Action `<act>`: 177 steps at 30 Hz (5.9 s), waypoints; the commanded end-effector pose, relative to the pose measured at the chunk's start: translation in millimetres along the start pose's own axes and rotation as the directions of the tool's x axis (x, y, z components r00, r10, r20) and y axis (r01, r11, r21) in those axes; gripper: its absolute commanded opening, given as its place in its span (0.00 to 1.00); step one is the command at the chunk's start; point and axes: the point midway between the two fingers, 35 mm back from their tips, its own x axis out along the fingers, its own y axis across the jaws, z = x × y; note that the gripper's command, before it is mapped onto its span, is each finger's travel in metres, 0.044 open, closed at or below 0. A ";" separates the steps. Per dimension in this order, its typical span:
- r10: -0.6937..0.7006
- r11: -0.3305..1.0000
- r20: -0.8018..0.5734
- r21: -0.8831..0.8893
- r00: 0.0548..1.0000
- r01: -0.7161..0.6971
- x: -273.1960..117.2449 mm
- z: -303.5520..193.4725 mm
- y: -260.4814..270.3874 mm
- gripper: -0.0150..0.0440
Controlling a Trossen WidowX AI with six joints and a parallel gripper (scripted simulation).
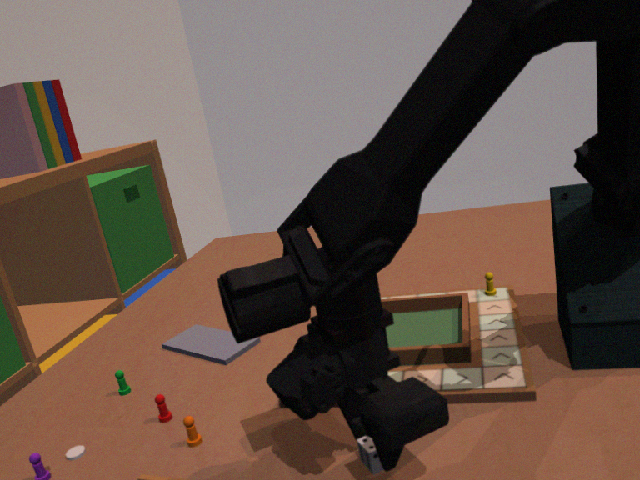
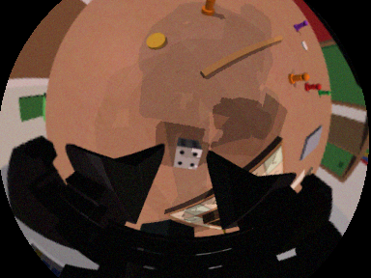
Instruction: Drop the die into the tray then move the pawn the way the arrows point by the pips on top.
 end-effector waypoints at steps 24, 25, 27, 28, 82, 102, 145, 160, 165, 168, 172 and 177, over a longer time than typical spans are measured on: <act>-0.014 1.000 -0.019 0.011 1.000 0.014 -64.6 -0.1 -5.0 0.25; -0.014 1.000 -0.018 0.011 1.000 0.015 -72.2 -0.4 -4.8 0.25; -0.014 1.000 -0.015 0.010 1.000 0.014 -87.0 -1.3 -3.8 0.25; -0.013 1.000 -0.014 0.009 1.000 0.013 -94.2 -1.9 -3.0 0.25; -0.032 0.038 -0.030 0.999 0.999 0.031 -91.0 -98.3 -144.7 0.25; -0.015 -0.600 -0.015 0.800 1.000 0.003 -80.7 -157.4 -180.5 0.25; -0.599 -0.618 -0.473 0.786 0.646 0.003 -96.0 -149.9 -167.4 0.25; -0.596 -0.621 -0.471 0.784 0.650 0.000 -104.0 -144.7 -161.7 0.25; -0.596 -0.621 -0.471 0.784 0.650 0.000 -104.0 -144.7 -161.7 0.25; -0.596 -0.621 -0.471 0.784 0.650 0.000 -104.0 -144.7 -161.7 0.25; -0.596 -0.621 -0.471 0.784 0.650 0.000 -104.0 -144.7 -161.7 0.43; -0.596 -0.620 -0.471 0.784 0.650 0.000 -107.2 -144.5 -161.8 0.65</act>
